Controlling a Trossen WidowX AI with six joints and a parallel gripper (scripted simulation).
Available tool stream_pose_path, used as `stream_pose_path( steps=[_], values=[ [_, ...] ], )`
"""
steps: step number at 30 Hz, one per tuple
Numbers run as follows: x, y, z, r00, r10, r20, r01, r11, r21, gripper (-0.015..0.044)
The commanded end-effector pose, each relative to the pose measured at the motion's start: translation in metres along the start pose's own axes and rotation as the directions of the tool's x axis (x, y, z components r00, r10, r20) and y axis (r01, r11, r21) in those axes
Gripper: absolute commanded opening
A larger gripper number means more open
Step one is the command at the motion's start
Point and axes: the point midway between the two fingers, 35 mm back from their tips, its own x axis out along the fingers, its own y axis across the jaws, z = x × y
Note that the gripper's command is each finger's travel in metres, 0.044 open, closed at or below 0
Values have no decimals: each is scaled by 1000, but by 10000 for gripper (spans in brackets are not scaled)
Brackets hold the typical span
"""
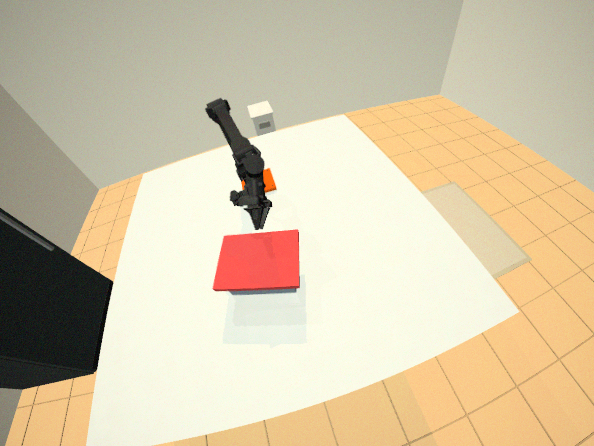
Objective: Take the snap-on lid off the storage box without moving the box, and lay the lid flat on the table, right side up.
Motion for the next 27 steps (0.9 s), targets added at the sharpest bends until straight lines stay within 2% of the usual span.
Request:
stream_pose_path(
  steps=[1, 18, 27],
  values=[
    [8, -4, 0, 1000, -10, 0, 10, 1000, -8, 235],
    [32, -6, 3, 1000, -7, 0, 7, 1000, -8, 235],
    [32, -6, 3, 1000, -7, 0, 7, 1000, -8, 175]
  ],
)
